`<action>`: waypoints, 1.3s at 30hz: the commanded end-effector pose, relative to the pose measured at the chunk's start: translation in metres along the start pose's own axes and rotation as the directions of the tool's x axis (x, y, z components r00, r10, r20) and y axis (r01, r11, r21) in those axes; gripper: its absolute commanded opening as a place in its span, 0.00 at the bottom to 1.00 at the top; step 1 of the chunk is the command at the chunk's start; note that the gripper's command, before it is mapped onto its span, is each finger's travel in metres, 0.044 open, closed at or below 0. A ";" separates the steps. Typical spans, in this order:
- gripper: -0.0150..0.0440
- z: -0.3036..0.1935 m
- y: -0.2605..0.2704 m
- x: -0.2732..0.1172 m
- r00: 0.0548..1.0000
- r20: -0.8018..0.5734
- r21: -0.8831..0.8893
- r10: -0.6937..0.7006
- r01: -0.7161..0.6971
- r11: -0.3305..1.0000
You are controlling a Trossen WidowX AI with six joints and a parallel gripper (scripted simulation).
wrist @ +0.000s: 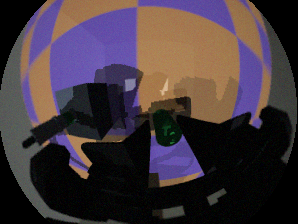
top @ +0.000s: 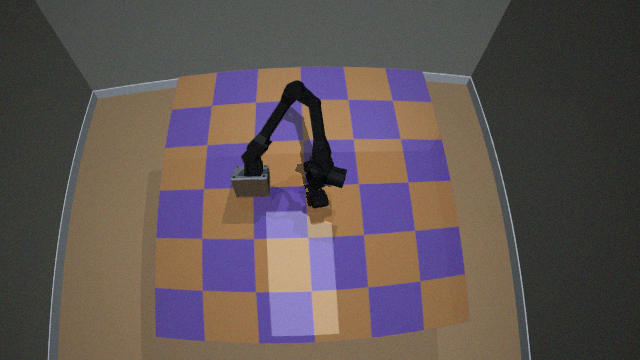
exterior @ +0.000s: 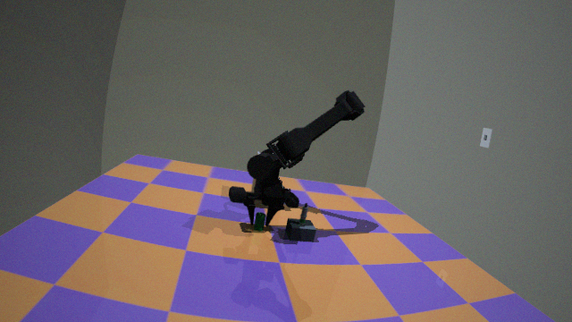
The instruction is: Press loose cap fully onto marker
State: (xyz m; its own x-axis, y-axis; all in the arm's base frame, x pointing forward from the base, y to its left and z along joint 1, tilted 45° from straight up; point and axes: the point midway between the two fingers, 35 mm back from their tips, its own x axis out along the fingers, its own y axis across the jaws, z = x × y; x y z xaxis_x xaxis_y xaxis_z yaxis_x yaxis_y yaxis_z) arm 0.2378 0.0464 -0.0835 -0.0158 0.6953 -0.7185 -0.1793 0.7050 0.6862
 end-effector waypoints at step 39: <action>0.25 0.000 0.001 -0.060 1.000 -0.001 0.008 0.002 -0.002 1.000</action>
State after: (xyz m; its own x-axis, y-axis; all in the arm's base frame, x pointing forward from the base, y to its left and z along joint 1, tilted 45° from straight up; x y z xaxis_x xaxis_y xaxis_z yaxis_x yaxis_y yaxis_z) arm 0.2378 0.0069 -0.0435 -0.0170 0.7007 -0.7133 -0.1618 0.7020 0.6935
